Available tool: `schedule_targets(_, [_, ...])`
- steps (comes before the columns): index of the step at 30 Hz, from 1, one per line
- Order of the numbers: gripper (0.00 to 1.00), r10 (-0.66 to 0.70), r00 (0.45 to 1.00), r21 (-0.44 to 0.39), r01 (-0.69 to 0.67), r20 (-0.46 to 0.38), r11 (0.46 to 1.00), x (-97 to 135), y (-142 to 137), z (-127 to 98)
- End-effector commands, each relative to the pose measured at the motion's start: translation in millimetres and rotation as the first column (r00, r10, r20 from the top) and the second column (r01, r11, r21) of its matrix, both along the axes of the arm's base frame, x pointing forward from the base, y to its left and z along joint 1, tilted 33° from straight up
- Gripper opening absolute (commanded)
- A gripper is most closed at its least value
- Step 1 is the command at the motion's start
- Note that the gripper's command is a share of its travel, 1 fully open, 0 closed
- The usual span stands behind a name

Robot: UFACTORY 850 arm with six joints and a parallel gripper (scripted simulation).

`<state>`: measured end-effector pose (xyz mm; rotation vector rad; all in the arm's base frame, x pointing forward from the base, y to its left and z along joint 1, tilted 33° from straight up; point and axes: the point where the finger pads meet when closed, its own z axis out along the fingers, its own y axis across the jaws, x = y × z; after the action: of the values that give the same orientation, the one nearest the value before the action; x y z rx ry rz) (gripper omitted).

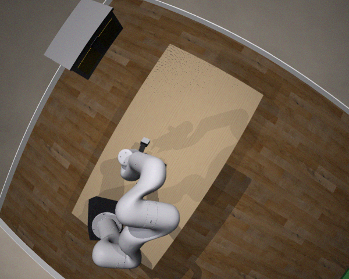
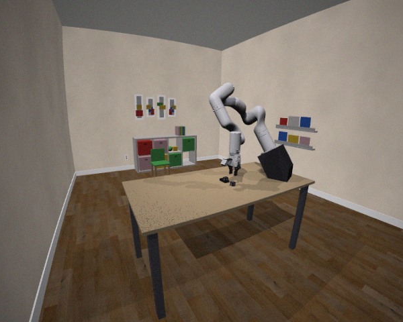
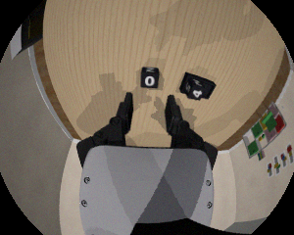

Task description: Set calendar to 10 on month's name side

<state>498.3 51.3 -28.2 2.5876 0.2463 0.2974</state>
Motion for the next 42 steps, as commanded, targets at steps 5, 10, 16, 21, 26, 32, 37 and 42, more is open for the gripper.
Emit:
schedule_targets(5, [0.49,0.001,1.000,0.000,-0.001,0.002,1.000,1.3,-1.3,-2.7])
schedule_targets(10, [0.49,0.001,1.000,0.000,-0.001,0.002,1.000,2.2,-3.2,-6.2])
schedule_targets(16, [0.49,0.001,1.000,0.000,-0.001,0.002,1.000,3.7,-6.5,-11.9])
schedule_targets(21, [0.49,0.001,1.000,0.000,-0.001,0.002,1.000,5.5,-10.3,-18.6])
schedule_targets(26, [0.49,0.001,1.000,0.000,-0.001,0.002,1.000,7.4,-14.3,-25.8])
schedule_targets(32, [0.49,0.001,1.000,0.000,-0.001,0.002,1.000,8.8,-17.4,-31.2])
schedule_targets(37, [0.49,0.001,1.000,0.000,-0.001,0.002,1.000,10.4,-20.7,-37.0])
schedule_targets(42, [0.49,0.001,1.000,0.000,-0.001,0.002,1.000,11.5,-23.1,-41.2])
